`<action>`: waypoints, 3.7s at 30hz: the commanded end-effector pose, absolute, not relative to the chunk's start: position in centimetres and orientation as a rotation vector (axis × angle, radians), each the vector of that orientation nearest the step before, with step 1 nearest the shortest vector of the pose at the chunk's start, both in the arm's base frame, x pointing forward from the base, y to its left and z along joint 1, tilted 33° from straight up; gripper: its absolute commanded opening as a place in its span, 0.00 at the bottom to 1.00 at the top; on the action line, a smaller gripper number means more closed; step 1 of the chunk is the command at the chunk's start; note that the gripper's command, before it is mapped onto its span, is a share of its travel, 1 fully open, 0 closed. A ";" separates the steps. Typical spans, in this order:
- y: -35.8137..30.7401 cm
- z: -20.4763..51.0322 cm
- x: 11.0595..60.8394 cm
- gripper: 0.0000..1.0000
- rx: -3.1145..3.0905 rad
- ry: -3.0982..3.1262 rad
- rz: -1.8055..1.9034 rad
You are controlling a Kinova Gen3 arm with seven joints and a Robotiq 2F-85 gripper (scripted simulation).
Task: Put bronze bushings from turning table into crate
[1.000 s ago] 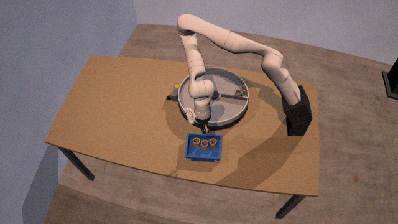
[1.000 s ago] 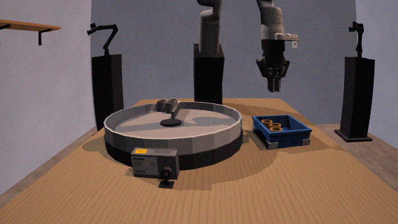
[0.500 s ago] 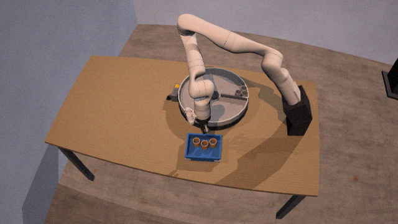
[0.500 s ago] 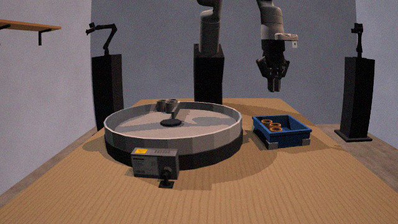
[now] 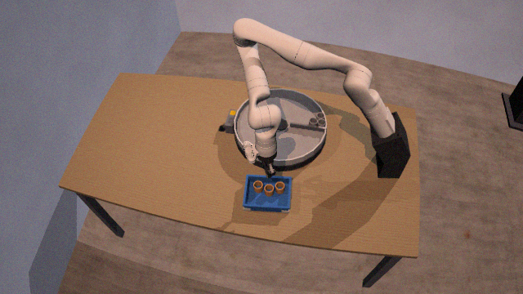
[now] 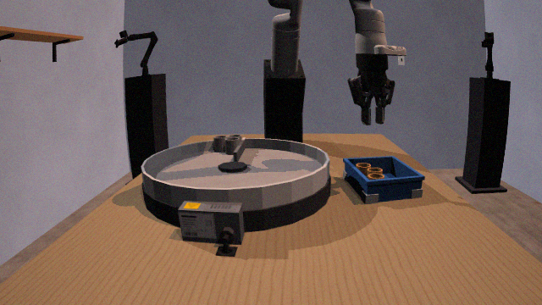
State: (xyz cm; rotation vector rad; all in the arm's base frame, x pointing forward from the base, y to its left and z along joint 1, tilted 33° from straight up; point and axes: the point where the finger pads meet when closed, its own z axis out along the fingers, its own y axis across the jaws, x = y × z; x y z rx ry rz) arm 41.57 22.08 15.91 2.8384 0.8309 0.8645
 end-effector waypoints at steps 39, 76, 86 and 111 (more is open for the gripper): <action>22.2 16.2 41.4 1.00 2.665 1.139 0.832; 22.3 16.6 41.0 1.00 2.237 1.672 0.735; 22.3 16.8 40.9 1.00 1.990 1.894 0.675; 22.4 17.1 40.7 1.00 1.725 2.085 0.608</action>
